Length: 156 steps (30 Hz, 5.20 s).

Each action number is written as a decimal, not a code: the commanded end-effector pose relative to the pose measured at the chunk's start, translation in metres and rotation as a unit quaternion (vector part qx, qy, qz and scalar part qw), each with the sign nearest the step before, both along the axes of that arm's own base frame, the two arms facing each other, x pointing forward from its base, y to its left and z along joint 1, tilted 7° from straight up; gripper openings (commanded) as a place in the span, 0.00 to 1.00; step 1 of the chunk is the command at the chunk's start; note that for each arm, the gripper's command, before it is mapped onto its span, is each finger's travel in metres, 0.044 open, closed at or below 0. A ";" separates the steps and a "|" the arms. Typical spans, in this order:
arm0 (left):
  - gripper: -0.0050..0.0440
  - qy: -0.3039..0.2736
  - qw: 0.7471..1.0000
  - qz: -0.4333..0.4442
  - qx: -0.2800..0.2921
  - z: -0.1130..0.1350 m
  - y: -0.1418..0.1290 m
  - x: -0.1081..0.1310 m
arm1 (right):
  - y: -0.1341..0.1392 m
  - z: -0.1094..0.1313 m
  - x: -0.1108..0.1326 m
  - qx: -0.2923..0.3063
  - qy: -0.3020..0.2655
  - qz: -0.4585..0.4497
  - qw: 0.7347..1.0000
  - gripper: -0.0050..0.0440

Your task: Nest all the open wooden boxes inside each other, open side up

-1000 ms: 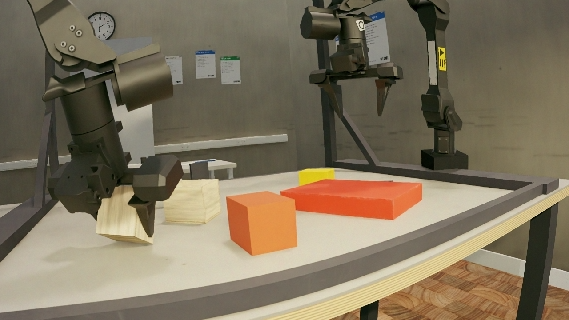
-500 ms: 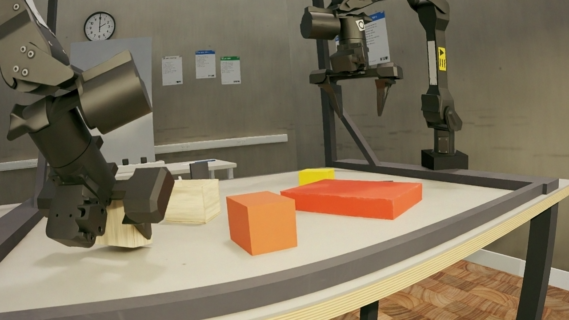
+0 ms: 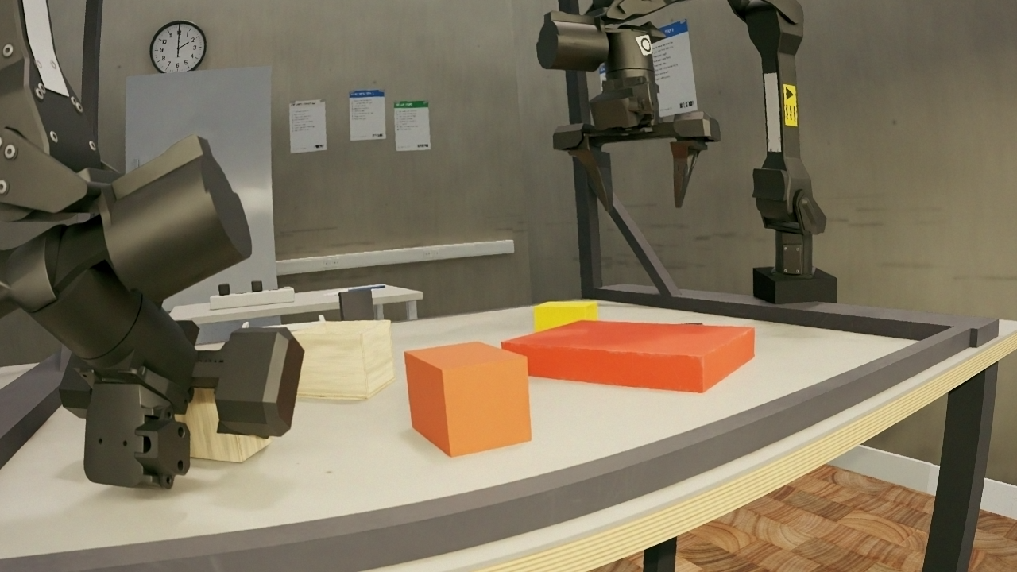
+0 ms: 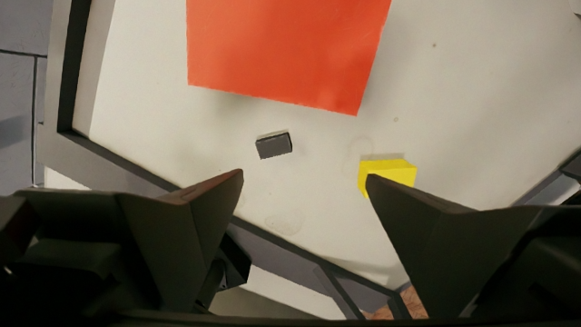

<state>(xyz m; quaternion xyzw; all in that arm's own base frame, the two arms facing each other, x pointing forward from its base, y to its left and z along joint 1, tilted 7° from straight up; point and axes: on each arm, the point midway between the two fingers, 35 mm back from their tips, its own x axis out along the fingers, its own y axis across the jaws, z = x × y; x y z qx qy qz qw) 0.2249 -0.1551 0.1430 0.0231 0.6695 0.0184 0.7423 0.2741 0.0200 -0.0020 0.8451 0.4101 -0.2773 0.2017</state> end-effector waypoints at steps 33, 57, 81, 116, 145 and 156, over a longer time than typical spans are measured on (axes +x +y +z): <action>0.92 -0.008 1.000 0.002 -0.007 0.006 0.000 0.001 | -0.001 0.003 0.003 0.000 -0.010 0.001 1.000 0.92; 0.92 -0.008 1.000 0.002 -0.007 0.006 0.000 0.001 | 0.006 0.055 0.005 -0.176 0.112 -0.027 0.978 0.92; 0.92 -0.008 1.000 0.002 -0.007 0.006 0.000 0.001 | 0.013 0.100 0.003 -0.338 0.235 -0.051 0.910 0.92; 0.92 -0.008 1.000 0.002 -0.007 0.006 0.000 0.001 | 0.013 0.093 0.000 -0.411 0.321 -0.066 0.851 0.92; 0.92 -0.008 1.000 0.002 -0.007 0.006 0.000 0.001 | 0.009 0.018 0.009 -0.570 0.407 -0.077 0.709 0.92; 0.92 -0.008 1.000 0.002 -0.007 0.006 0.000 0.001 | 0.011 0.011 0.011 -0.568 0.405 -0.079 0.712 0.92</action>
